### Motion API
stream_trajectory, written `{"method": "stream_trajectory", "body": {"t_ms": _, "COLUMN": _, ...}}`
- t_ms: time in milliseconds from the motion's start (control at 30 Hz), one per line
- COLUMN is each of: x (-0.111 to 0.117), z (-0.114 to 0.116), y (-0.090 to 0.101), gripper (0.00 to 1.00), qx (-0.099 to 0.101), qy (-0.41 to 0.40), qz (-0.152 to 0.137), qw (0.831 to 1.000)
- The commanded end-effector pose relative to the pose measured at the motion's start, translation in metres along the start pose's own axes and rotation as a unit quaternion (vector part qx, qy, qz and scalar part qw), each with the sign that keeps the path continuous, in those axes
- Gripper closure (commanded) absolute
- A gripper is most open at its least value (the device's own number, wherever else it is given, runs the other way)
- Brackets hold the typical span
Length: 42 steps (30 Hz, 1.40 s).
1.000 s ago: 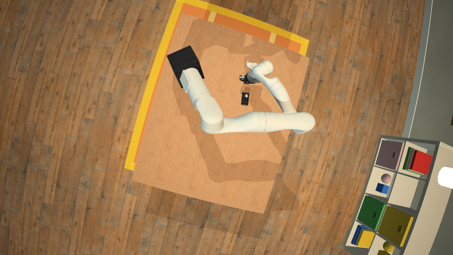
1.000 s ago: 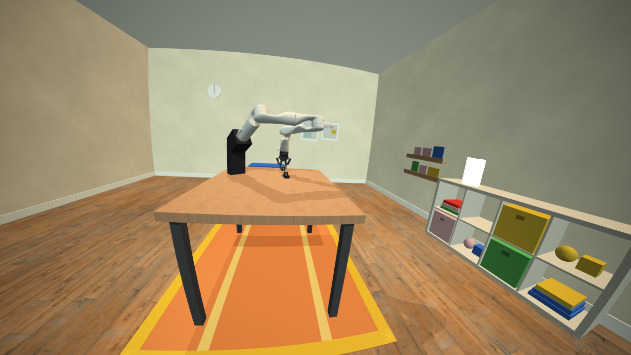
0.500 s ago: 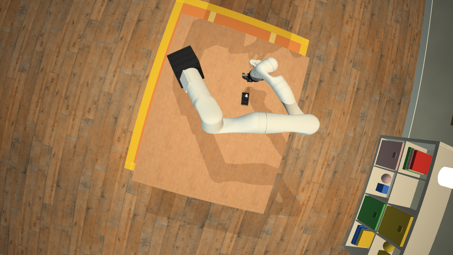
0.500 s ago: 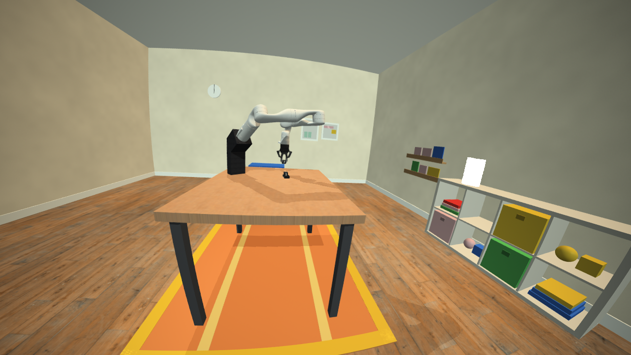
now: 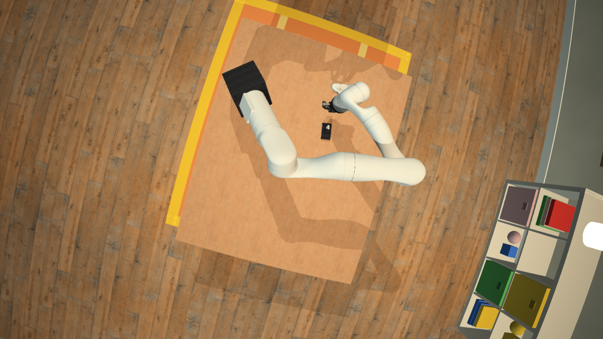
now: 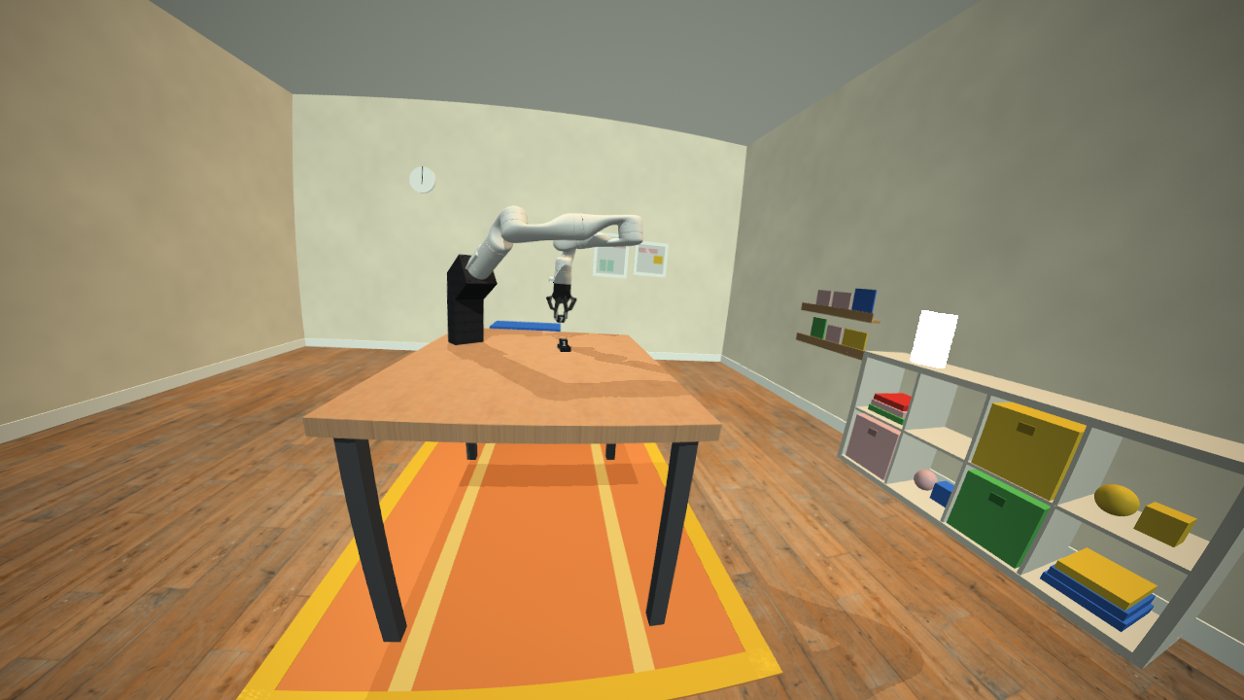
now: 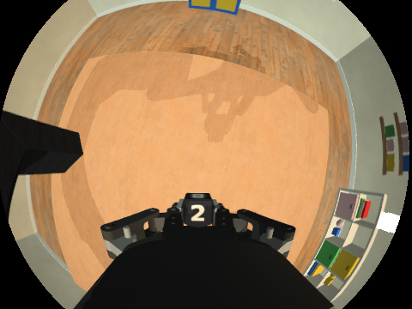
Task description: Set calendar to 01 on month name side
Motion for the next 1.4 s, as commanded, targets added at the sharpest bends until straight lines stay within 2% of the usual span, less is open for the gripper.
{"method": "stream_trajectory", "body": {"t_ms": 0, "x": -0.045, "z": -0.004, "y": 0.004, "gripper": 0.72, "qx": -0.002, "qy": -0.011, "qz": -0.002, "qw": 1.0}}
{"method": "stream_trajectory", "body": {"t_ms": 33, "x": -0.062, "z": -0.009, "y": 0.006, "gripper": 0.72, "qx": -0.002, "qy": -0.012, "qz": -0.002, "qw": 1.0}}
{"method": "stream_trajectory", "body": {"t_ms": 67, "x": -0.062, "z": -0.009, "y": 0.006, "gripper": 0.72, "qx": -0.002, "qy": -0.012, "qz": -0.002, "qw": 1.0}}
{"method": "stream_trajectory", "body": {"t_ms": 167, "x": -0.098, "z": -0.023, "y": 0.009, "gripper": 0.72, "qx": -0.002, "qy": -0.013, "qz": -0.004, "qw": 1.0}}
{"method": "stream_trajectory", "body": {"t_ms": 233, "x": -0.106, "z": -0.026, "y": 0.01, "gripper": 0.72, "qx": -0.002, "qy": -0.013, "qz": -0.005, "qw": 1.0}}
{"method": "stream_trajectory", "body": {"t_ms": 733, "x": -0.106, "z": -0.026, "y": 0.01, "gripper": 0.72, "qx": -0.002, "qy": -0.013, "qz": -0.005, "qw": 1.0}}
{"method": "stream_trajectory", "body": {"t_ms": 1000, "x": -0.106, "z": -0.026, "y": 0.004, "gripper": 0.72, "qx": -0.002, "qy": -0.013, "qz": -0.005, "qw": 1.0}}
{"method": "stream_trajectory", "body": {"t_ms": 1367, "x": -0.107, "z": -0.026, "y": -0.028, "gripper": 0.72, "qx": -0.002, "qy": -0.013, "qz": -0.005, "qw": 1.0}}
Point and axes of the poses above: the point where the finger pads meet when closed, its own y axis back along the fingers, its own z axis across the jaws, x = y × z, the point moved 6 cm from there along y, back along the fingers, and after that the axes turned 13 degrees about y, right-handed, at the moved point
